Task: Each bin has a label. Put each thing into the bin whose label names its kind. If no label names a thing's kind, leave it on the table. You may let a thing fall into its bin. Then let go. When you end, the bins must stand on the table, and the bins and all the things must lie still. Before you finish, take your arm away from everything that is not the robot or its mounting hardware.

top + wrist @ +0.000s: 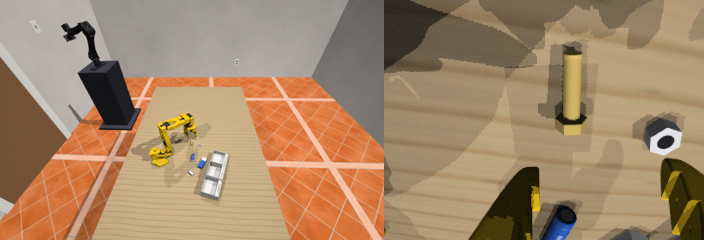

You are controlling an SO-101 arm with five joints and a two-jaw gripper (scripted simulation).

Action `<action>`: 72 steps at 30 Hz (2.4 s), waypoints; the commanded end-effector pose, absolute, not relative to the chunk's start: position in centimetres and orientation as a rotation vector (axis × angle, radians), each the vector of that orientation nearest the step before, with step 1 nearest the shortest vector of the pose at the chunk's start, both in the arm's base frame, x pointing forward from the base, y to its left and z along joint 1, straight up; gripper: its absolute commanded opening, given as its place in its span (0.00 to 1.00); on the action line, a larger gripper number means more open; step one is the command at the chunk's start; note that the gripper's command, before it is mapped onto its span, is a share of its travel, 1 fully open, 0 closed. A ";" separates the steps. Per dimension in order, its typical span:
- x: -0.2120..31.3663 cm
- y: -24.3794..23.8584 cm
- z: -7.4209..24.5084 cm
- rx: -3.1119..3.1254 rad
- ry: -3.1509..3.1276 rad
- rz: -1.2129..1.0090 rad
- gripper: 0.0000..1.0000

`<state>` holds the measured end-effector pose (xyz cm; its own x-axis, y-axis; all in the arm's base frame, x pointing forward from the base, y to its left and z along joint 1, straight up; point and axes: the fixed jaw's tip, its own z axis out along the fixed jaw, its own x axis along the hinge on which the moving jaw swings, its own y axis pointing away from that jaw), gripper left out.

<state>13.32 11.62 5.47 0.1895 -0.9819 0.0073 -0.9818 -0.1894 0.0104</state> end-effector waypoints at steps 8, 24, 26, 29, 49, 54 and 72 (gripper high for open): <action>13.7 12.1 4.8 2.466 -2.003 0.011 0.22; 13.7 12.1 2.2 2.466 -2.003 0.011 0.22; 13.7 12.1 1.9 2.466 -2.003 0.011 0.22; 13.7 12.1 1.7 2.466 -2.003 0.011 0.22; 13.5 11.9 0.8 2.446 -1.990 0.003 0.22; 13.5 11.9 0.8 2.446 -1.990 0.003 0.22; 13.5 11.9 0.8 2.446 -1.990 0.003 0.18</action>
